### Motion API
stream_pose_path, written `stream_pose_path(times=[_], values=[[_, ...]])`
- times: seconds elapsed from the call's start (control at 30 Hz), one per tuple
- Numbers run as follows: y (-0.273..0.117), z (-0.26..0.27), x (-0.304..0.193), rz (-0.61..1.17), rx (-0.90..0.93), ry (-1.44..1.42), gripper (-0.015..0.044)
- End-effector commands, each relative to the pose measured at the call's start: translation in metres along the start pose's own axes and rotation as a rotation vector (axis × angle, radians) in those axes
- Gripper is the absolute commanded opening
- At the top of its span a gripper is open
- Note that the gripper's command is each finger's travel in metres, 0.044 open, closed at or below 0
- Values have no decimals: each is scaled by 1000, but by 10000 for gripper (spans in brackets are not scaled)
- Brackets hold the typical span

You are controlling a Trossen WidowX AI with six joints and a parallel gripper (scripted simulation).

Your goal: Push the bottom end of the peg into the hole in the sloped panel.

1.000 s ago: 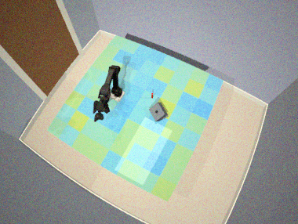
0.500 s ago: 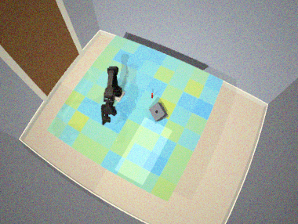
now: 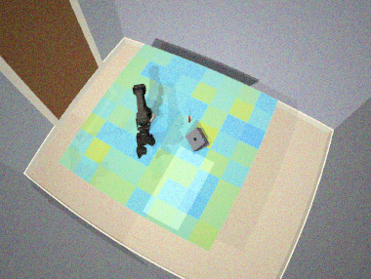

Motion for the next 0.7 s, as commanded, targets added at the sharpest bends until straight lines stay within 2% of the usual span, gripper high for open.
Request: stream_pose_path(times=[0.0, 0.67], values=[[-1, -4, 14, -44, -2, 29, 440], [-13, -11, 88, -232, 27, 158, 440]])
Point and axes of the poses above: the point midway between the two fingers, 35 mm back from their tips, its own y axis out along the fingers, its own z axis across the jaws, x = y × z, the point moved 9 cm from there along -y, back along the fingers, and after that the axes turned 14 degrees about -y, right-handed, at the moved point
